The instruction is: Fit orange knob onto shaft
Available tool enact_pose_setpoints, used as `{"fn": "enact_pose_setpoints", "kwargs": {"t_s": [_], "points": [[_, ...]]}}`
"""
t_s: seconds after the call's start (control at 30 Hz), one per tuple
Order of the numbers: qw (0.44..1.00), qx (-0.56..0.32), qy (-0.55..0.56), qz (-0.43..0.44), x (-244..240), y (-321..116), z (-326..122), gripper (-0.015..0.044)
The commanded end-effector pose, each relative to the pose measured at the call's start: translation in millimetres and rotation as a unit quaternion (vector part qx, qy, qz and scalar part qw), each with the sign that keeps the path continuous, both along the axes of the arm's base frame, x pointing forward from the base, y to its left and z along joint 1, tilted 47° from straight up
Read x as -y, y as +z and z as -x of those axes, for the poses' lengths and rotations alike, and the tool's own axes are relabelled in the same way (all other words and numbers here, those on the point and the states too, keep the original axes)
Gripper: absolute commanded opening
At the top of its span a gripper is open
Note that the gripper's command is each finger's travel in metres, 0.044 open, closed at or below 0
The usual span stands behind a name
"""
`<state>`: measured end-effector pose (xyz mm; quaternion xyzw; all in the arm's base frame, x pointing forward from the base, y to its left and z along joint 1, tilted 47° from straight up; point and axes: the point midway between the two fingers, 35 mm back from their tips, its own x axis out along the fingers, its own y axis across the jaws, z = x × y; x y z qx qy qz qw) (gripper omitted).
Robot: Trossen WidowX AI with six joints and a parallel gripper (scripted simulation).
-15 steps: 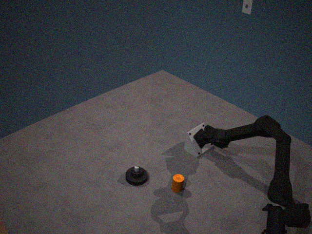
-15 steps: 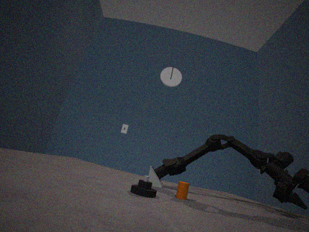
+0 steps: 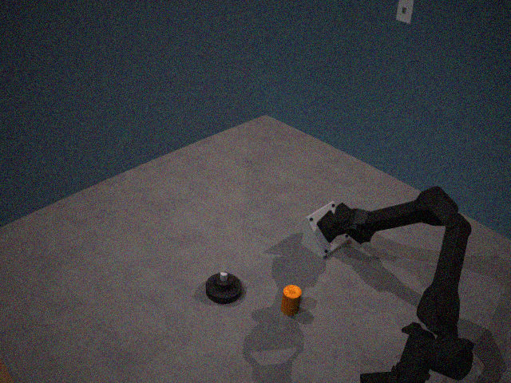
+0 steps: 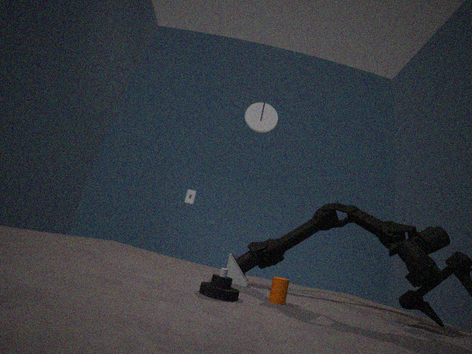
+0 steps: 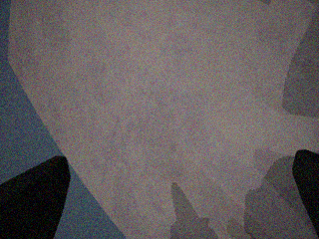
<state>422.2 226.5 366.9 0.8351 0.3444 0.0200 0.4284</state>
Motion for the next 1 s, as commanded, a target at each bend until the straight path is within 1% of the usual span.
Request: {"fn": "enact_pose_setpoints", "kwargs": {"t_s": [0.0,0.27,0.5,0.73,0.97], "points": [[0.977,0.030,0.062,0.202,41.0,-63.6,-9.1,0.0440],[0.909,0.068,0.164,0.378,91.6,-115.9,-4.3,0.0440],[0.822,0.107,0.277,0.486,134.9,-157.0,11.9,0.0440],[0.720,0.163,0.397,0.545,173.6,-191.6,36.1,0.0440],[0.615,0.243,0.501,0.558,205.7,-218.1,67.4,0.0440]]}}
